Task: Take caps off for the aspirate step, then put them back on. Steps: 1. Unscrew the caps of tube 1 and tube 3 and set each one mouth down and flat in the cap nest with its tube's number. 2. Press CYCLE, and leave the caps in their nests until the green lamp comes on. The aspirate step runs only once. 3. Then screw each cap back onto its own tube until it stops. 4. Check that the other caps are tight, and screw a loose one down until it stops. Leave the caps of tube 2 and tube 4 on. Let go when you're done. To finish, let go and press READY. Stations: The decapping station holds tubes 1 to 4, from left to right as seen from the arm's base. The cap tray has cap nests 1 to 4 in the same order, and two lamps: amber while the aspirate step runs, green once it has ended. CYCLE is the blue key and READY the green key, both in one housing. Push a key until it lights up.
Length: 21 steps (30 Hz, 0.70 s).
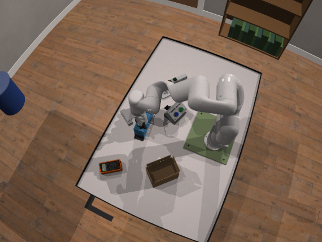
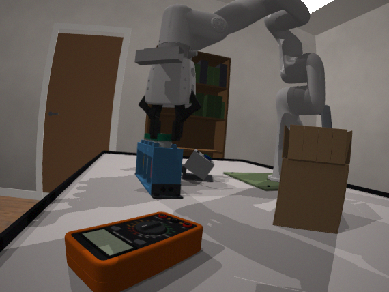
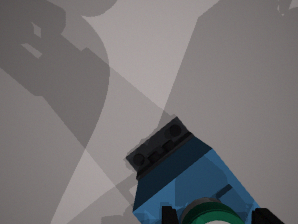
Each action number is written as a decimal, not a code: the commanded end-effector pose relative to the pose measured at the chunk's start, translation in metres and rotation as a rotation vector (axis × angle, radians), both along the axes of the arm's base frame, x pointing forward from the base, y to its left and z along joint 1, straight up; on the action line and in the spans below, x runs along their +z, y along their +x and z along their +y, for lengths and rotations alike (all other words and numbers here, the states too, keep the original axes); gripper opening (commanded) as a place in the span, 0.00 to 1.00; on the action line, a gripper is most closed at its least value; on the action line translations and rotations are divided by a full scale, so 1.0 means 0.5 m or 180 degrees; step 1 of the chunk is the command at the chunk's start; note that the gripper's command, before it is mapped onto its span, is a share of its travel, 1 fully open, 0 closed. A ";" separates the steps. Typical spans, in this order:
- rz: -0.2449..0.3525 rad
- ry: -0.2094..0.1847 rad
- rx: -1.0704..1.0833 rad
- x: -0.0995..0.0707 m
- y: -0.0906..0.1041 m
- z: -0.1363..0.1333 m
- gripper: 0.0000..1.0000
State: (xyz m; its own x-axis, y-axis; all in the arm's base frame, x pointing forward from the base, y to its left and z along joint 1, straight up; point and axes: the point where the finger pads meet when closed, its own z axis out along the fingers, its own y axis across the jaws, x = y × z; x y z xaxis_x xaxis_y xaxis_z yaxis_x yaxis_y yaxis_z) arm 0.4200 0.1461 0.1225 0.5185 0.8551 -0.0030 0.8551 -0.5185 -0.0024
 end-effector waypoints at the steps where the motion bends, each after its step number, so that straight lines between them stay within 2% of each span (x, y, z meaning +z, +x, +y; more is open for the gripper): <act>1: -0.0012 0.0012 -0.0285 0.003 0.003 0.001 0.46; 4: -0.0012 0.0012 -0.0285 0.003 0.003 0.001 0.46; 5: -0.0012 0.0012 -0.0285 0.003 0.003 0.001 0.00; 19: -0.0012 0.0012 -0.0285 0.003 0.003 0.001 0.00; 21: -0.0012 0.0012 0.0033 0.003 0.003 0.001 0.00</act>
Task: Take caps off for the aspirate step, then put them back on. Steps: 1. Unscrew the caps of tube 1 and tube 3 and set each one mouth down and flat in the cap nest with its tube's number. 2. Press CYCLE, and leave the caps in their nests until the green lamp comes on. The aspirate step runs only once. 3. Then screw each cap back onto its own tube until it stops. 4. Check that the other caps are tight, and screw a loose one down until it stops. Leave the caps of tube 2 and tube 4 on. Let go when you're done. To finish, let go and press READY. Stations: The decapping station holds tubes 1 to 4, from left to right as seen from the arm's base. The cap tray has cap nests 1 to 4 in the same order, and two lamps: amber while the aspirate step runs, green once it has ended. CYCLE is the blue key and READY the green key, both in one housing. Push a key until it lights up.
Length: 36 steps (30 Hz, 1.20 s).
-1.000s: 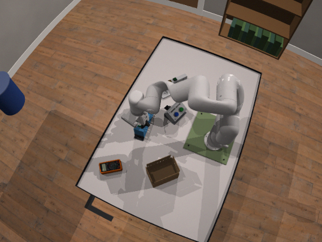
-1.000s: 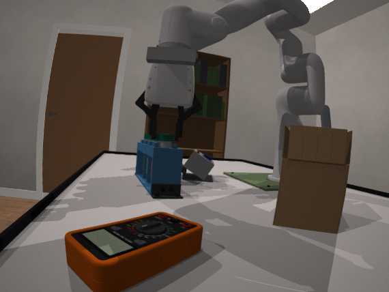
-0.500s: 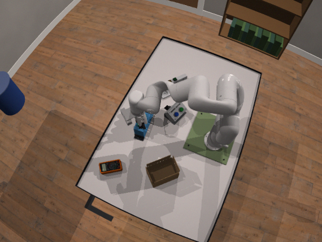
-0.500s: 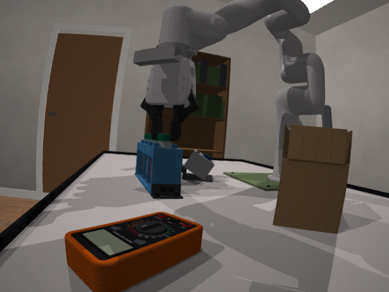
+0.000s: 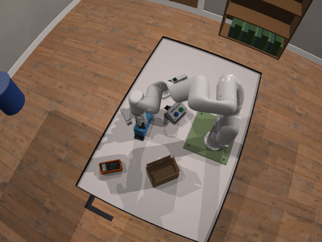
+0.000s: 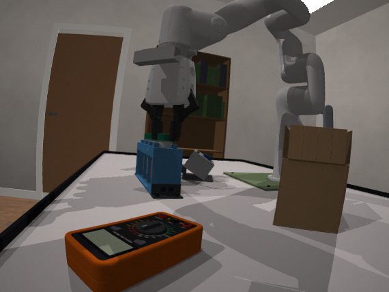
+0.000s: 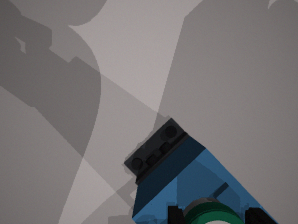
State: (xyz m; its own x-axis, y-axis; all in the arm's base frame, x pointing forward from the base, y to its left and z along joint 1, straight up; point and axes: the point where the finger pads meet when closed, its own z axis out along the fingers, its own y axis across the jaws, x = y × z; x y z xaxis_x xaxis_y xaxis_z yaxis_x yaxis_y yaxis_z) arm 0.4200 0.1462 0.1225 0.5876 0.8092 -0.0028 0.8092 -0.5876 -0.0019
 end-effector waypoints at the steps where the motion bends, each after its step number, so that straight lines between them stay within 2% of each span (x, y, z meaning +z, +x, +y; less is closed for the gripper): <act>1: -0.0011 0.0012 0.0456 0.003 0.003 0.001 0.00; 11: -0.0012 0.0014 0.1931 0.004 0.002 0.001 0.00; 13: -0.0012 0.0014 0.1931 0.004 0.002 0.001 0.00; 28: -0.0012 0.0016 0.4137 0.005 0.002 0.001 0.00; 30: -0.0012 0.0016 0.4137 0.005 0.002 0.001 0.00; 34: -0.0011 0.0017 0.4840 0.005 0.002 0.001 0.00; 36: -0.0011 0.0017 0.4979 0.005 0.002 0.001 0.00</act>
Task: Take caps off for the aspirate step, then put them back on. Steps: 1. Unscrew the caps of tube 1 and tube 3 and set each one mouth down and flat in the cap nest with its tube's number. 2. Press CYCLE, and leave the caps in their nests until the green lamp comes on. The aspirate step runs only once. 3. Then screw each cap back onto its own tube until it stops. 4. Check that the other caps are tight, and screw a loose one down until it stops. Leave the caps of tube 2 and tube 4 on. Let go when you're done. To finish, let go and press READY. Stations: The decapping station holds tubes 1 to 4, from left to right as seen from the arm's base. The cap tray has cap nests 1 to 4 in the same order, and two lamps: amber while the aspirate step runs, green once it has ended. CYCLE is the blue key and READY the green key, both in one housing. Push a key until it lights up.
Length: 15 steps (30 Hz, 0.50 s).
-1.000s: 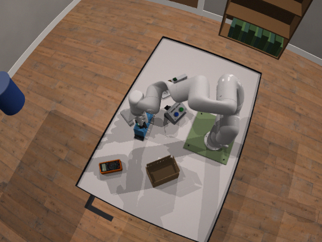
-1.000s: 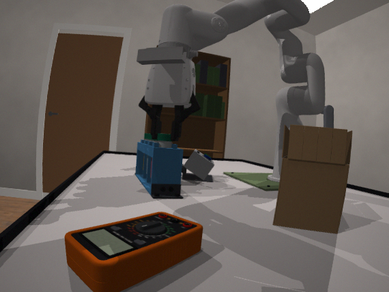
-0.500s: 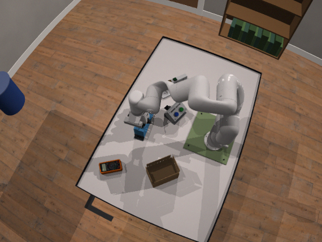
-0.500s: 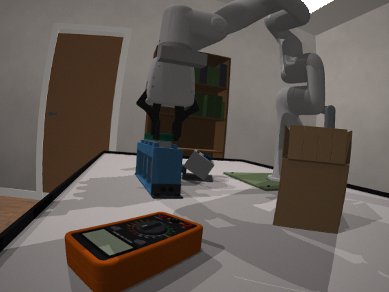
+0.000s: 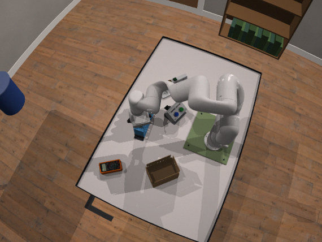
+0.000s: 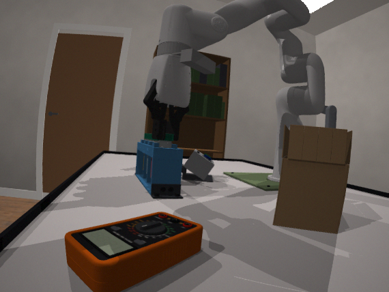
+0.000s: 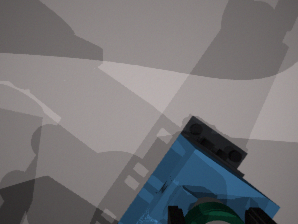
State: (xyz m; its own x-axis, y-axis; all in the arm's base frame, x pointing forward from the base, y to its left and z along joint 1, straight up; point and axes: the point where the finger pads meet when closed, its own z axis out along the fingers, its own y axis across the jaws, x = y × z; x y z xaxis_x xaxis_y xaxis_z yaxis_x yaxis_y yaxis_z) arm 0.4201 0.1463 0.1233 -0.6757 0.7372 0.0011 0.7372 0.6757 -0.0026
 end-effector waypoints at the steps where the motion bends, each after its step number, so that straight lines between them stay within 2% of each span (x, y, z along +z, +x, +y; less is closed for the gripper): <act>1: -0.0009 0.0012 0.0618 0.003 0.002 0.001 0.00; 7: -0.0009 0.0012 0.0618 0.003 0.002 0.001 0.00; 8: -0.0009 0.0012 0.0618 0.003 0.002 0.001 0.46; 15: -0.0009 0.0012 0.0618 0.003 0.002 0.001 0.46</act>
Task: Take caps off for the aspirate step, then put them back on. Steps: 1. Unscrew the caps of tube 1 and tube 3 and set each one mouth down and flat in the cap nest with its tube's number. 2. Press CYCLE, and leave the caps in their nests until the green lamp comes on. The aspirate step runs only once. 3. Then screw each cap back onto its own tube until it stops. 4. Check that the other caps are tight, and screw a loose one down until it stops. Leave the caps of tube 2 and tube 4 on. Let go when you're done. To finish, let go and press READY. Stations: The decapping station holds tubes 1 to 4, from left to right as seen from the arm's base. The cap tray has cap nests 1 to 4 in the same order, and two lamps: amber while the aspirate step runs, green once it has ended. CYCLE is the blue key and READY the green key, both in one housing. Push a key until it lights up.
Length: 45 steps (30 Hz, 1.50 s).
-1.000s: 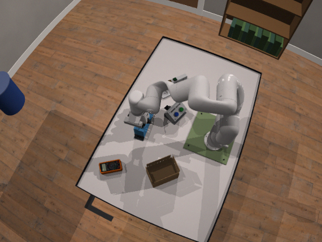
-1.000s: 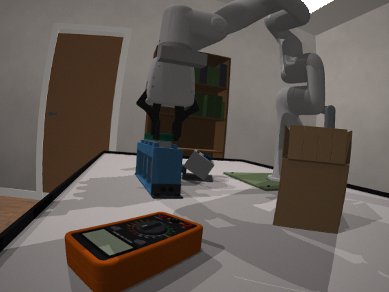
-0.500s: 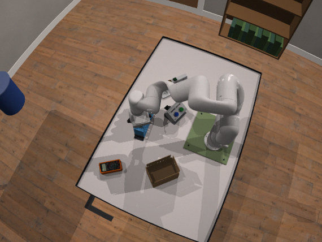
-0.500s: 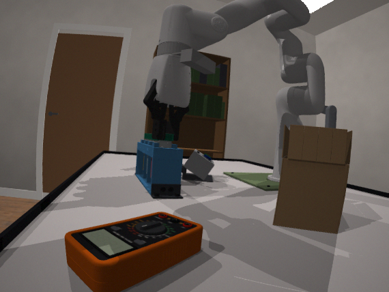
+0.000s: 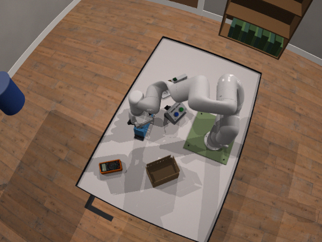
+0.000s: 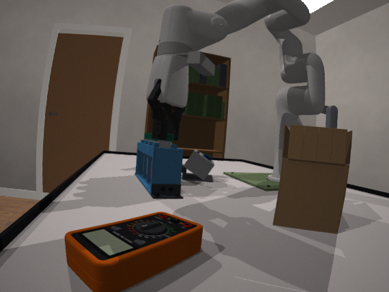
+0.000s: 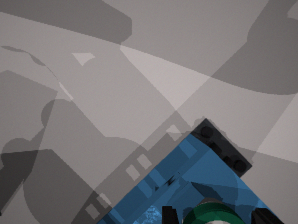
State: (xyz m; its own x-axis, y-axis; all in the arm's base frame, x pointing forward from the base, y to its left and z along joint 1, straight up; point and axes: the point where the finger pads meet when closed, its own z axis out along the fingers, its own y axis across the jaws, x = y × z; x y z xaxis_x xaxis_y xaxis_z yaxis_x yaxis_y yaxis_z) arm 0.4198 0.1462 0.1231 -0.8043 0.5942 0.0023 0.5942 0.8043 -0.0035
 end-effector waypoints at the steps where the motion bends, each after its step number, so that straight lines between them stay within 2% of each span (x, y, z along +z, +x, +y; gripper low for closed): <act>1: -0.0013 0.0012 0.0005 0.004 0.003 0.001 0.46; 5: -0.0013 0.0012 0.0005 0.004 0.003 0.001 0.46; 9: -0.0012 0.0010 -0.0962 0.003 0.003 0.001 0.46; 13: -0.0012 0.0010 -0.1166 0.003 0.003 0.001 0.46; 15: -0.0012 0.0008 -0.1679 0.003 0.003 0.001 0.46; 28: -0.0010 0.0004 -0.3415 0.003 0.003 0.001 0.46; 30: -0.0010 0.0004 -0.3415 0.003 0.003 0.001 0.46; 32: -0.0009 0.0003 -0.3930 0.003 0.003 0.001 0.46; 40: -0.0007 0.0000 -0.4981 0.003 0.003 0.001 0.46; 45: -0.0007 0.0000 -0.4995 0.003 0.003 0.001 0.46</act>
State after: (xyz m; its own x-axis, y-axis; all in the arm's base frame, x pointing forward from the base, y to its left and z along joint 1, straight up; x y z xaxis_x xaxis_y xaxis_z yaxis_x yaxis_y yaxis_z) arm 0.4200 0.1461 0.1232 0.5390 0.8423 -0.0030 0.8423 -0.5390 -0.0023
